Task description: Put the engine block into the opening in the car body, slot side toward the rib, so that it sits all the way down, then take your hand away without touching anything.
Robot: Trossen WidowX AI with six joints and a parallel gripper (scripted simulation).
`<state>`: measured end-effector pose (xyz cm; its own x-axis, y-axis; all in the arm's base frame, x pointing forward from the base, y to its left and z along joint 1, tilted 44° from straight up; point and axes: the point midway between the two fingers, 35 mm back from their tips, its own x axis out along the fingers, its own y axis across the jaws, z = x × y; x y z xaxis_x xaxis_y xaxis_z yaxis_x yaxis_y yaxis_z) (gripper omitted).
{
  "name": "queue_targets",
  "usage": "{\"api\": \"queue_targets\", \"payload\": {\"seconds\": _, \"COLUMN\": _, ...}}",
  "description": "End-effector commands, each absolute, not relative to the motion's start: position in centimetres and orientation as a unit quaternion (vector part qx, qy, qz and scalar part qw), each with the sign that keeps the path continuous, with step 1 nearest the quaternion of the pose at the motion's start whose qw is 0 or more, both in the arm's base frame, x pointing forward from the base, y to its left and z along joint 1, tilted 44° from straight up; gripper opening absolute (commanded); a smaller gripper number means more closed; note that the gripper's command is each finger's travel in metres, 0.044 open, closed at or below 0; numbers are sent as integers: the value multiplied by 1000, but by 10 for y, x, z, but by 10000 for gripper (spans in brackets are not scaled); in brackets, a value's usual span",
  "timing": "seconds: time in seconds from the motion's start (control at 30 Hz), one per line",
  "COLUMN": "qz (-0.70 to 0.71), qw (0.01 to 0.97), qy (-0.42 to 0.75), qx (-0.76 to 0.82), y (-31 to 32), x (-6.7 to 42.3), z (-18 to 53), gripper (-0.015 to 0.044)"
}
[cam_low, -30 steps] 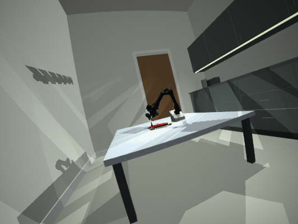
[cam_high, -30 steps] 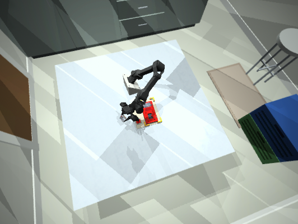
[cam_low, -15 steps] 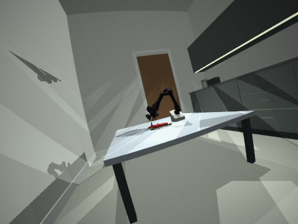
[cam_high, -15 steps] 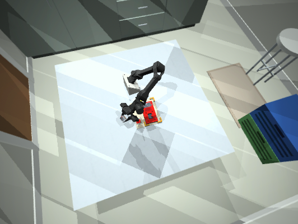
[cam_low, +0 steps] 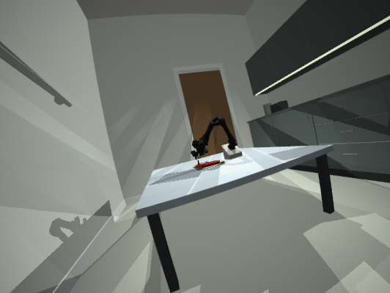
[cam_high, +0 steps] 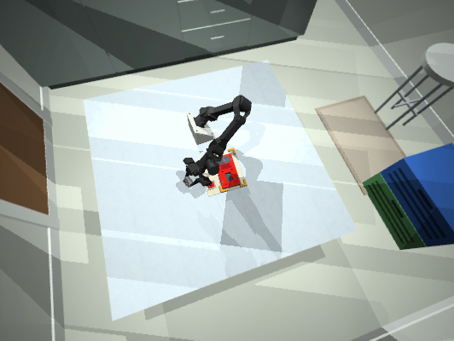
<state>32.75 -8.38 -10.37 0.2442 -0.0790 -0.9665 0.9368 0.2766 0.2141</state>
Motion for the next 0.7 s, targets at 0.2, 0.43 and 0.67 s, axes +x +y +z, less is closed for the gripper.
{"api": "queue_targets", "payload": {"seconds": 0.2, "qz": -398, "qw": 640, "qy": 477, "qx": 452, "y": -76, "x": 322, "z": -116, "gripper": 0}}
{"api": "queue_targets", "payload": {"seconds": 0.43, "qz": -398, "qw": 640, "qy": 477, "qx": 452, "y": -70, "x": 322, "z": -121, "gripper": 0}}
{"api": "queue_targets", "payload": {"seconds": 0.67, "qz": -398, "qw": 640, "qy": 478, "qx": 452, "y": -66, "x": 321, "z": -126, "gripper": 0}}
